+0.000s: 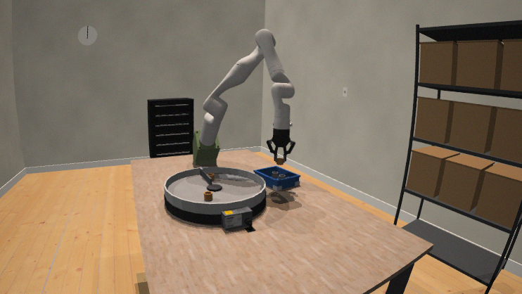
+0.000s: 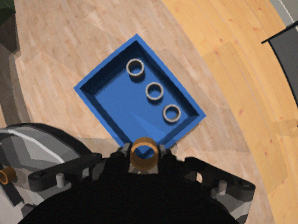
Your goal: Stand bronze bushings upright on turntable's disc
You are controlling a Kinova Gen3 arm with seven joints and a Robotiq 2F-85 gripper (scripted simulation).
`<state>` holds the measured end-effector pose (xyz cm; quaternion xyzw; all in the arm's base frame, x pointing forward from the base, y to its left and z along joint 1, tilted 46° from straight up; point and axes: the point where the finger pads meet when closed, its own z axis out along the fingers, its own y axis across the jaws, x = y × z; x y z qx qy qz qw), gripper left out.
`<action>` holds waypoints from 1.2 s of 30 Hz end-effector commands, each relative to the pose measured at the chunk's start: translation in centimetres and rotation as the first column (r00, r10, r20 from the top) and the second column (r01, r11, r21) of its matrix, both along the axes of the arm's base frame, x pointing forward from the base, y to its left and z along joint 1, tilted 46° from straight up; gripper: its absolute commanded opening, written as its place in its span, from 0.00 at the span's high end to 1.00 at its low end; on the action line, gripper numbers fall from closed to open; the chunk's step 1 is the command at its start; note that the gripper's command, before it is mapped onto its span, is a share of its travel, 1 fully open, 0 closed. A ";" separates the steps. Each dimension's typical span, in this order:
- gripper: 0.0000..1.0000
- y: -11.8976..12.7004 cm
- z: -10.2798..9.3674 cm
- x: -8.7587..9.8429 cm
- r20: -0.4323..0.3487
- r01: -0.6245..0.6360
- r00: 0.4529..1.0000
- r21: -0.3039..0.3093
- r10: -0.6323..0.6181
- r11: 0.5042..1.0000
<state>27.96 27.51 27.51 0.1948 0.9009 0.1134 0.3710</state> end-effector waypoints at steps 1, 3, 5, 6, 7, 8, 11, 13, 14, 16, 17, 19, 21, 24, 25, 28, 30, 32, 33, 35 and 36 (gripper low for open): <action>1.00 0.0 0.0 0.0 0.000 -0.001 1.000 0.000 0.001 1.000; 1.00 0.0 0.0 0.0 0.001 -0.001 1.000 0.001 0.001 1.000; 1.00 0.0 0.0 0.0 0.001 -0.001 1.000 0.001 0.001 1.000; 1.00 0.0 0.1 0.0 0.001 -0.001 1.000 0.001 0.001 1.000; 1.00 0.0 0.1 0.0 0.001 -0.001 1.000 0.001 0.001 1.000; 1.00 0.0 0.1 0.0 0.001 -0.001 1.000 0.001 0.001 1.000; 1.00 -0.1 0.2 0.0 0.002 -0.002 1.000 0.003 0.002 1.000; 1.00 -0.1 0.3 0.1 0.003 -0.002 1.000 0.005 0.002 1.000; 1.00 -0.1 0.4 0.1 0.004 -0.003 1.000 0.006 0.003 1.000; 1.00 -0.2 0.6 0.1 0.005 -0.004 1.000 0.008 0.004 1.000; 1.00 -0.3 0.6 0.1 0.006 -0.004 1.000 0.009 0.004 1.000; 1.00 -0.4 0.9 0.2 0.008 -0.005 1.000 0.013 0.005 1.000; 1.00 -0.4 1.0 0.2 0.010 -0.006 1.000 0.014 0.006 1.000; 1.00 -0.6 1.3 0.3 0.012 -0.008 1.000 0.019 0.007 1.000; 1.00 -0.7 1.4 0.3 0.014 -0.008 1.000 0.021 0.008 1.000; 1.00 -0.9 2.0 0.5 0.019 -0.011 1.000 0.029 0.011 1.000; 1.00 -1.2 2.4 0.6 0.023 -0.013 1.000 0.035 0.012 0.999; 1.00 -1.5 2.9 0.7 0.028 -0.015 1.000 0.042 0.014 0.999; 1.00 -1.6 3.1 0.7 0.030 -0.016 0.999 0.045 0.015 0.999; 1.00 -1.9 3.6 0.9 0.036 -0.019 0.999 0.053 0.017 0.998; 1.00 -2.1 3.9 0.9 0.038 -0.020 0.999 0.057 0.018 0.998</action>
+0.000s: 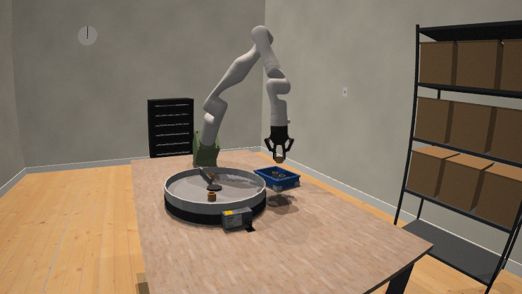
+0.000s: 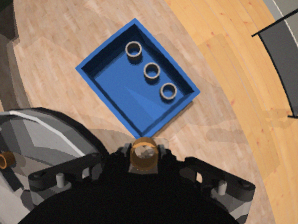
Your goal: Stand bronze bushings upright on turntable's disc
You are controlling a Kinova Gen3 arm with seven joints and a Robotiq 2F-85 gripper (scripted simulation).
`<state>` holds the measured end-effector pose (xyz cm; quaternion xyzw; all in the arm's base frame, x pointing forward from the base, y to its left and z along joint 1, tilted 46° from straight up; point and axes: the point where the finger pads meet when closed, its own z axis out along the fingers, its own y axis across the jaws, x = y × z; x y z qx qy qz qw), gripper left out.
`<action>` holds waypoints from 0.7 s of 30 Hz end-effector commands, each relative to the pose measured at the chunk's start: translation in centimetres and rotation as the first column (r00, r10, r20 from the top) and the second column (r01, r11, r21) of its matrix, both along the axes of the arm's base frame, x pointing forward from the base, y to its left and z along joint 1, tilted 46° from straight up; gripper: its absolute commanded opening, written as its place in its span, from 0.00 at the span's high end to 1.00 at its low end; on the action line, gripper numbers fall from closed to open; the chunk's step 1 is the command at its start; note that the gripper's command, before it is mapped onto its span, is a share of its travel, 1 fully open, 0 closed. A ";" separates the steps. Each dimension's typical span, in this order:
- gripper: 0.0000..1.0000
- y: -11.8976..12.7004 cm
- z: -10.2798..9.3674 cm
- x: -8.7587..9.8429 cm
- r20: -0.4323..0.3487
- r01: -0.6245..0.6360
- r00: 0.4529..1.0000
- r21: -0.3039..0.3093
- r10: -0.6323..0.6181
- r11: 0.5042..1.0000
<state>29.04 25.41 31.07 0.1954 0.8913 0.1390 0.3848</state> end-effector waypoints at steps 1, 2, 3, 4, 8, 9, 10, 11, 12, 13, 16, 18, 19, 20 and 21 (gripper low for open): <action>1.00 -0.2 0.6 -0.1 -0.001 -0.009 1.000 0.018 0.009 1.000; 1.00 -0.2 0.6 -0.1 -0.001 -0.009 1.000 0.018 0.009 1.000; 1.00 -0.2 0.6 -0.1 -0.001 -0.009 1.000 0.018 0.009 1.000; 1.00 -0.4 0.8 0.0 0.002 -0.010 1.000 0.022 0.010 1.000; 1.00 -1.4 2.0 0.3 0.014 -0.014 1.000 0.041 0.013 0.999; 1.00 -1.7 2.3 0.4 0.017 -0.014 1.000 0.046 0.014 0.999; 1.00 -2.0 2.6 0.5 0.020 -0.015 1.000 0.051 0.014 0.999; 1.00 -2.2 2.9 0.6 0.023 -0.016 1.000 0.056 0.015 0.998; 1.00 -2.6 3.2 0.7 0.027 -0.016 1.000 0.062 0.015 0.998; 1.00 -2.9 3.5 0.8 0.030 -0.017 0.999 0.067 0.015 0.998; 1.00 -4.0 4.4 1.1 0.040 -0.018 0.999 0.084 0.015 0.996; 1.00 -4.7 5.0 1.3 0.047 -0.018 0.999 0.095 0.014 0.995; 1.00 -4.7 5.0 1.3 0.047 -0.018 0.999 0.095 0.014 0.995; 1.00 -4.7 5.0 1.3 0.047 -0.018 0.999 0.095 0.014 0.995; 1.00 -5.1 5.2 1.4 0.050 -0.018 0.999 0.100 0.013 0.995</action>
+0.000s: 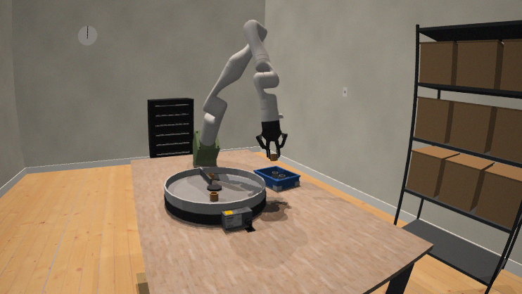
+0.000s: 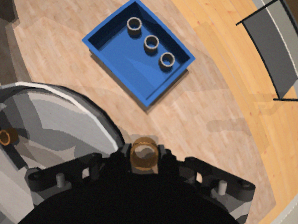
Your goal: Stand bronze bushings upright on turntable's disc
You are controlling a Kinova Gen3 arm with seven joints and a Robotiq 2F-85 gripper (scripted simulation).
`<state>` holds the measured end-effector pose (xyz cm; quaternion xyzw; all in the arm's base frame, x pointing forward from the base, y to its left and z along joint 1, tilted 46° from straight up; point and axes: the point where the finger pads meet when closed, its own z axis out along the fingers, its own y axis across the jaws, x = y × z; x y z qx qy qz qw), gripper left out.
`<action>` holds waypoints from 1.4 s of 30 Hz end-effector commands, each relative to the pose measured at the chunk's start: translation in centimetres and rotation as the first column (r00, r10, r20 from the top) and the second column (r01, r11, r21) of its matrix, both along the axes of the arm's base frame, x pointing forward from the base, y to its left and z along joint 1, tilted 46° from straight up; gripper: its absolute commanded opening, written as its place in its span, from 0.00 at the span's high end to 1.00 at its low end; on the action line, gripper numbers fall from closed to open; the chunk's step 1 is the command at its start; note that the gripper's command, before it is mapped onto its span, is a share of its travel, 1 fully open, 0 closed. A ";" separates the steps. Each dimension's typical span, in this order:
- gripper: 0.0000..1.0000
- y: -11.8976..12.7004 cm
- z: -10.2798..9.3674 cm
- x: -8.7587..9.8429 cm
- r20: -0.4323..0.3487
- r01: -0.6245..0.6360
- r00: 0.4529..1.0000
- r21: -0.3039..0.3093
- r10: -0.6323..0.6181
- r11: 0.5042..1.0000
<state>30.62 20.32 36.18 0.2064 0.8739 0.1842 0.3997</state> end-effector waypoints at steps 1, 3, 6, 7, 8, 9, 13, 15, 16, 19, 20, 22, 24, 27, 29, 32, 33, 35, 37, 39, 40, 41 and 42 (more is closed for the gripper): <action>1.00 -0.5 0.4 0.0 -0.002 -0.011 1.000 0.018 0.011 1.000; 1.00 -1.4 0.9 0.2 0.005 -0.009 1.000 0.030 0.009 1.000; 1.00 -2.8 1.6 0.5 0.013 -0.006 1.000 0.047 0.005 0.999; 1.00 -3.3 1.8 0.6 0.016 -0.005 1.000 0.053 0.004 0.999; 1.00 -3.8 2.0 0.7 0.018 -0.003 1.000 0.059 0.002 0.998; 1.00 -4.3 2.2 0.9 0.021 -0.001 1.000 0.064 0.000 0.998; 1.00 -6.5 2.7 1.3 0.029 0.008 1.000 0.086 -0.010 0.996; 1.00 -7.1 2.8 1.4 0.030 0.010 0.999 0.092 -0.013 0.996; 1.00 -7.1 2.8 1.4 0.030 0.010 0.999 0.092 -0.013 0.996; 1.00 -8.8 3.0 1.7 0.034 0.020 0.999 0.107 -0.023 0.994; 1.00 -9.4 3.0 1.8 0.035 0.023 0.999 0.112 -0.027 0.993; 1.00 -10.6 3.0 2.0 0.035 0.030 0.999 0.121 -0.035 0.992; 1.00 -11.8 2.9 2.1 0.035 0.038 0.998 0.130 -0.043 0.991; 1.00 -13.6 2.7 2.3 0.033 0.051 0.998 0.142 -0.056 0.989; 1.00 -14.8 2.4 2.4 0.031 0.060 0.997 0.149 -0.066 0.987; 1.00 -16.0 2.1 2.5 0.028 0.070 0.997 0.155 -0.075 0.985; 1.00 -16.0 2.1 2.5 0.028 0.070 0.997 0.155 -0.075 0.985; 1.00 -17.1 1.7 2.6 0.024 0.080 0.996 0.161 -0.085 0.984; 1.00 -18.3 1.3 2.6 0.019 0.091 0.995 0.166 -0.095 0.982; 1.00 -19.3 0.8 2.6 0.013 0.101 0.994 0.170 -0.105 0.980; 1.00 -19.9 0.5 2.6 0.010 0.107 0.994 0.172 -0.110 0.979; 1.00 -20.4 0.3 2.6 0.006 0.112 0.993 0.173 -0.115 0.978; 1.00 -20.9 0.0 2.5 0.003 0.118 0.993 0.175 -0.120 0.978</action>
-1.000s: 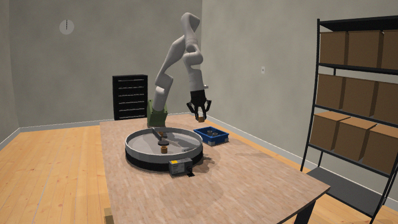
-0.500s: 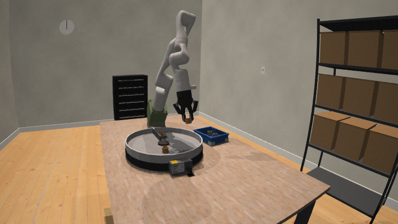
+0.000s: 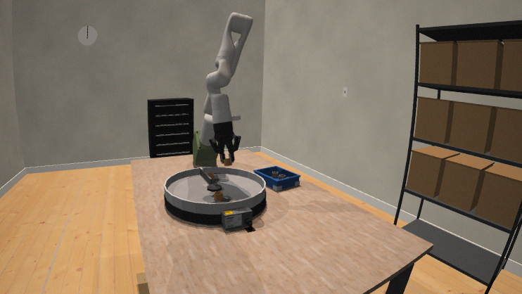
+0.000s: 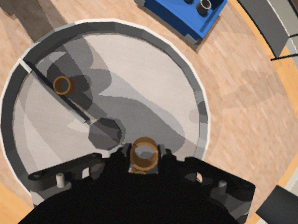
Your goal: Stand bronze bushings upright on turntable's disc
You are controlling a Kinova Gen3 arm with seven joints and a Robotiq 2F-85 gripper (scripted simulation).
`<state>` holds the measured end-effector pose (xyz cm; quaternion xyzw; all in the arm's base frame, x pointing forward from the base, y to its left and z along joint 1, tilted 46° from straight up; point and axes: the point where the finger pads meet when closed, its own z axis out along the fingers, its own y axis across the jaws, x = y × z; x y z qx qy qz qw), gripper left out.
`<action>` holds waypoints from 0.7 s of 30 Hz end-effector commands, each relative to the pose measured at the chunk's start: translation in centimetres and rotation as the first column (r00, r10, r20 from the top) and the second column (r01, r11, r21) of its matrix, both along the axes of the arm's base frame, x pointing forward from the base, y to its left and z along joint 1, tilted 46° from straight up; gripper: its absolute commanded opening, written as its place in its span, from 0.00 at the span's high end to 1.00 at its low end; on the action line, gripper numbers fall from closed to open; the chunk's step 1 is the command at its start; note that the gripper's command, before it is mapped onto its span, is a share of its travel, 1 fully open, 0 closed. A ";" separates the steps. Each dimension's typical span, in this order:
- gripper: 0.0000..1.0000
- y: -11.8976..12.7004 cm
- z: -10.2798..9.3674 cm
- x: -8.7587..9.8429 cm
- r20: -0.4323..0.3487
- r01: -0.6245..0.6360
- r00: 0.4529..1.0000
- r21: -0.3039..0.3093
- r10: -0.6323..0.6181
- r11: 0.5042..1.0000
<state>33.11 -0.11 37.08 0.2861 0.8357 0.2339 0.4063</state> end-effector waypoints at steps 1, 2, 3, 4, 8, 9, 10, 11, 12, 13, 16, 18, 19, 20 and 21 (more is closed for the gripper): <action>1.00 -1.0 -1.2 0.0 -0.022 0.005 1.000 0.016 -0.005 1.000; 1.00 -1.5 -1.5 0.0 -0.026 0.010 1.000 0.017 -0.010 1.000; 1.00 -1.9 -1.8 -0.1 -0.030 0.015 0.999 0.019 -0.014 1.000; 1.00 -2.4 -2.1 -0.1 -0.034 0.020 0.999 0.020 -0.019 1.000; 1.00 -3.3 -2.7 -0.3 -0.042 0.030 0.999 0.022 -0.029 0.999; 1.00 -3.7 -3.0 -0.3 -0.046 0.034 0.998 0.022 -0.033 0.999; 1.00 -4.1 -3.3 -0.4 -0.050 0.039 0.998 0.023 -0.038 0.999; 1.00 -4.6 -3.6 -0.5 -0.055 0.044 0.998 0.023 -0.042 0.999; 1.00 -4.9 -3.9 -0.6 -0.059 0.048 0.997 0.024 -0.047 0.999; 1.00 -5.3 -4.2 -0.7 -0.063 0.053 0.997 0.024 -0.051 0.998; 1.00 -6.4 -5.2 -0.9 -0.077 0.066 0.995 0.024 -0.064 0.998; 1.00 -7.0 -5.8 -1.1 -0.086 0.074 0.994 0.023 -0.071 0.997; 1.00 -7.3 -6.1 -1.3 -0.091 0.077 0.993 0.023 -0.075 0.997; 1.00 -7.6 -6.3 -1.4 -0.095 0.081 0.992 0.022 -0.079 0.996; 1.00 -7.9 -6.6 -1.5 -0.100 0.085 0.992 0.022 -0.082 0.996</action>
